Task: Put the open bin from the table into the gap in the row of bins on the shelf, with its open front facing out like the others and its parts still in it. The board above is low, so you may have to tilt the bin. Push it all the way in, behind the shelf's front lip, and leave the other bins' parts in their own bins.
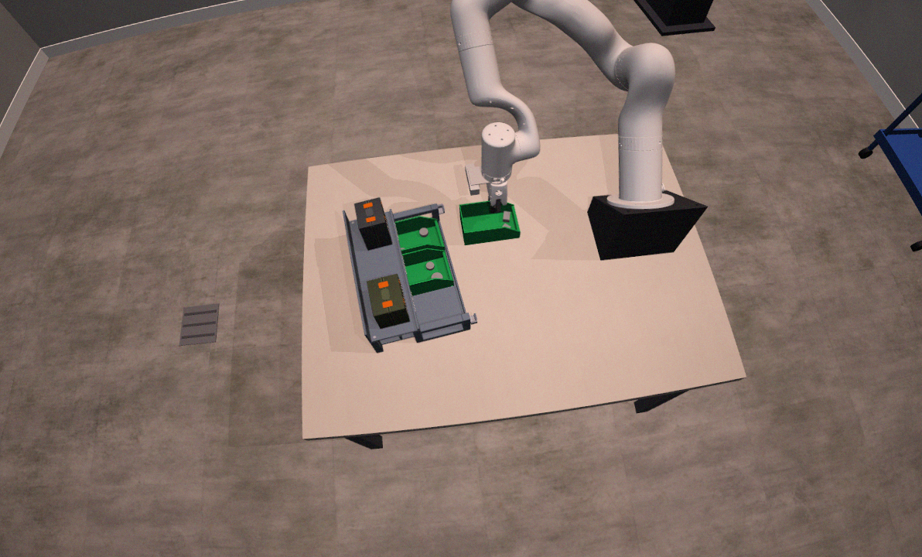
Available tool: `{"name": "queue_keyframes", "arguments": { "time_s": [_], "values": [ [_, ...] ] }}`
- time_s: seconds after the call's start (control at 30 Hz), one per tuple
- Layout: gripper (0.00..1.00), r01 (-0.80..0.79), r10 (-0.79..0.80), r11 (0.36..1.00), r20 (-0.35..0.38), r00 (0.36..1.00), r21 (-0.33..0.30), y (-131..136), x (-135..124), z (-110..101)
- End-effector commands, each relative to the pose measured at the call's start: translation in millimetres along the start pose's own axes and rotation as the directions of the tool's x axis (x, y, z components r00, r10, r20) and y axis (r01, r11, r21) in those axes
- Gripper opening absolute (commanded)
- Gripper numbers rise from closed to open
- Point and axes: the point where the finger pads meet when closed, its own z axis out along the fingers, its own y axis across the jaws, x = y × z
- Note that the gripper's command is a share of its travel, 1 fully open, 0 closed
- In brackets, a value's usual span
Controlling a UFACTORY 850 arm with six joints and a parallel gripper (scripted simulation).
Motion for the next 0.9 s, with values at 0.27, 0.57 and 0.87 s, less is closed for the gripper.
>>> {"name": "queue_keyframes", "arguments": {
  "time_s": [0.27,0.57,0.87],
  "values": [
    [0.29,0.000,0.000,1.000,-0.001,1.000,0.000,0.0,0.6,-1.5],
    [0.29,0.000,0.000,1.000,-0.001,1.000,0.000,0.0,0.6,-3.2],
    [0.29,0.000,0.000,1.000,-0.001,1.000,0.000,0.0,0.6,-4.1]
  ]
}}
